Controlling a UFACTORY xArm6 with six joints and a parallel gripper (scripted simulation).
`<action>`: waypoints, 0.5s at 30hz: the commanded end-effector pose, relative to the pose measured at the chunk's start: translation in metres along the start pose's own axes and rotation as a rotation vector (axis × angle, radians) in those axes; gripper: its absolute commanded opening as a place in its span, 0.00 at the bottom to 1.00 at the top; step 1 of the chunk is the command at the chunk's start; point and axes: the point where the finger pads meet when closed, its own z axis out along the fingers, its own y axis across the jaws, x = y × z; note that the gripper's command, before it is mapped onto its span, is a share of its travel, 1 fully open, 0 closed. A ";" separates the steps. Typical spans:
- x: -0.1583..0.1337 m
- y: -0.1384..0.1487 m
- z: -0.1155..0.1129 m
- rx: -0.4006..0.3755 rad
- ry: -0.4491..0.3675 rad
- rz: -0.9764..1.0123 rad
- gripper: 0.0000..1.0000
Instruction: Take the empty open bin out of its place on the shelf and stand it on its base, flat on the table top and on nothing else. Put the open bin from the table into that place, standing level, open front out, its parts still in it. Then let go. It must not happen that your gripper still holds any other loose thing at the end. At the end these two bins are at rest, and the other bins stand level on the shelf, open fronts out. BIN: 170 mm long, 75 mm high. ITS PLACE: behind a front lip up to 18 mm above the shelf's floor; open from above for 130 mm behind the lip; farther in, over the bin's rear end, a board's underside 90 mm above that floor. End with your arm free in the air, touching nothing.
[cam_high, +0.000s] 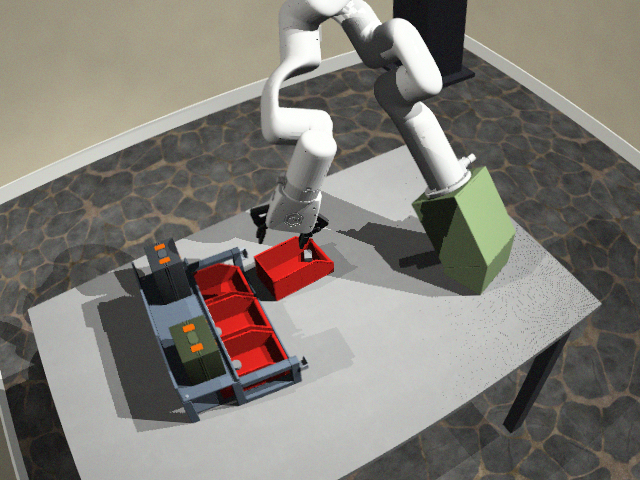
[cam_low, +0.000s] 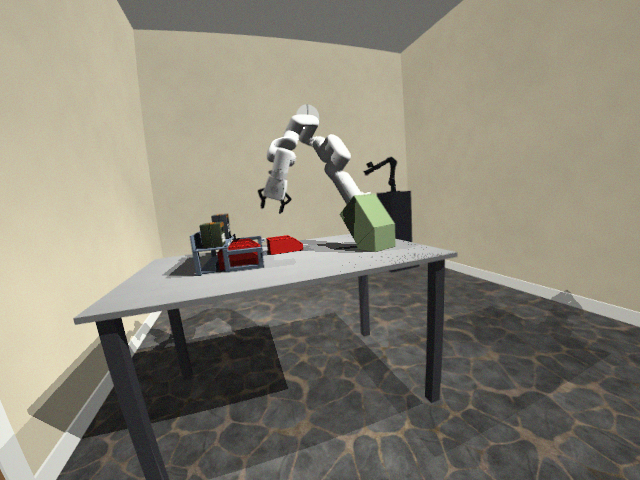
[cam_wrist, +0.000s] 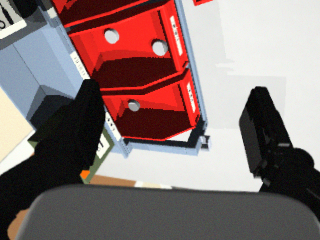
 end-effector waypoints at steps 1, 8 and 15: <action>-0.003 0.001 -0.002 -0.027 0.006 0.131 1.00; -0.008 0.005 -0.006 -0.091 0.020 0.369 1.00; -0.014 0.009 -0.010 -0.149 0.042 0.582 1.00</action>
